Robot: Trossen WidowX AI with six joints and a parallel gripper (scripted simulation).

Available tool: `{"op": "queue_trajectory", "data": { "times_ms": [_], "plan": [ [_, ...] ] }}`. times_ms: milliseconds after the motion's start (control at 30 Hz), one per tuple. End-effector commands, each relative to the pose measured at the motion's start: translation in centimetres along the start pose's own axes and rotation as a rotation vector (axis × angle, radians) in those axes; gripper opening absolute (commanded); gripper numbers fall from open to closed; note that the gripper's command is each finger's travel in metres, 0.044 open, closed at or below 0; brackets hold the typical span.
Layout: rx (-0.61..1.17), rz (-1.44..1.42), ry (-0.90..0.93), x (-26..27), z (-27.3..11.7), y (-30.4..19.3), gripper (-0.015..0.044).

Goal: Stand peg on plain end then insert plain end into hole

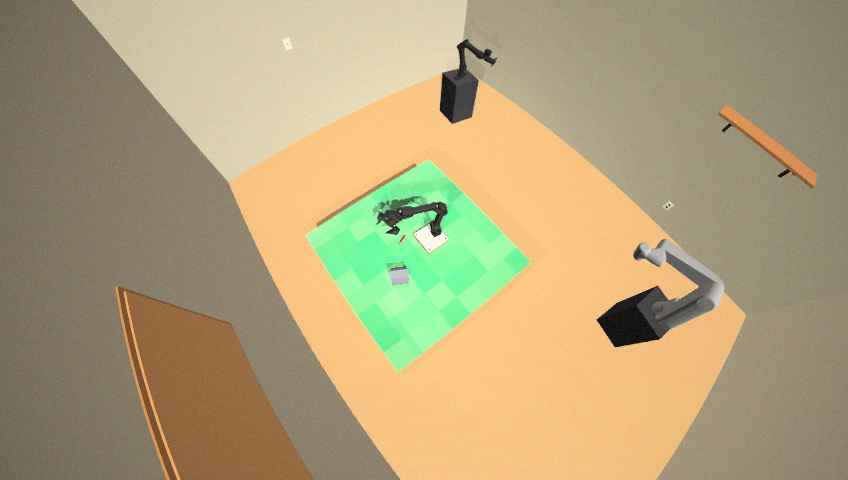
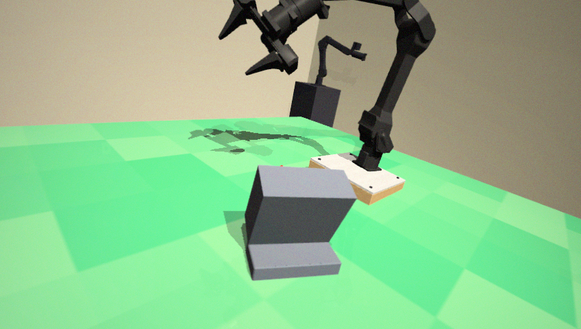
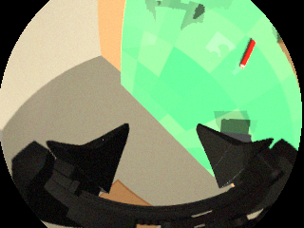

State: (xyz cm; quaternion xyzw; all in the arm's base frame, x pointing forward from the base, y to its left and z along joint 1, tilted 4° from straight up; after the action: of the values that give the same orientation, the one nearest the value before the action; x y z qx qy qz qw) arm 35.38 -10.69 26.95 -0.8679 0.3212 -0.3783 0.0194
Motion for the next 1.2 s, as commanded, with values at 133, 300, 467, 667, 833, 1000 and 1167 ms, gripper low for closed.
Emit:
{"op": "queue_trajectory", "data": {
  "times_ms": [133, 300, 467, 667, 833, 1000, 1167],
  "plan": [
    [-0.126, 0.053, -0.239, -4.6, 3.5, 1.4, 0.044],
    [-0.212, 0.08, -0.384, -7.5, 5.0, 2.4, 0.044],
    [-0.306, 0.102, -0.525, -10.4, 6.0, 3.4, 0.044],
    [-0.429, 0.121, -0.688, -13.7, 6.6, 4.6, 0.044],
    [-0.505, 0.129, -0.779, -15.4, 6.7, 5.2, 0.044],
    [-0.505, 0.129, -0.779, -15.5, 6.8, 5.2, 0.044],
    [-0.505, 0.129, -0.779, -16.0, 7.4, 5.4, 0.044]
  ]
}}
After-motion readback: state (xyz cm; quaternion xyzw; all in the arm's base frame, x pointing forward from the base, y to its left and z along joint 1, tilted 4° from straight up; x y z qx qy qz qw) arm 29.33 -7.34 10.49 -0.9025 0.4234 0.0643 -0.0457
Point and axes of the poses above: the point midway between the two fingers, 35 mm back from their tips, its own z axis out along the fingers, its own x axis across the jaws, y = z × x, the point moved 4 cm from there along -z, back along the fingers, and after that the axes turned 9 degrees about -z, right-handed, at the moved point
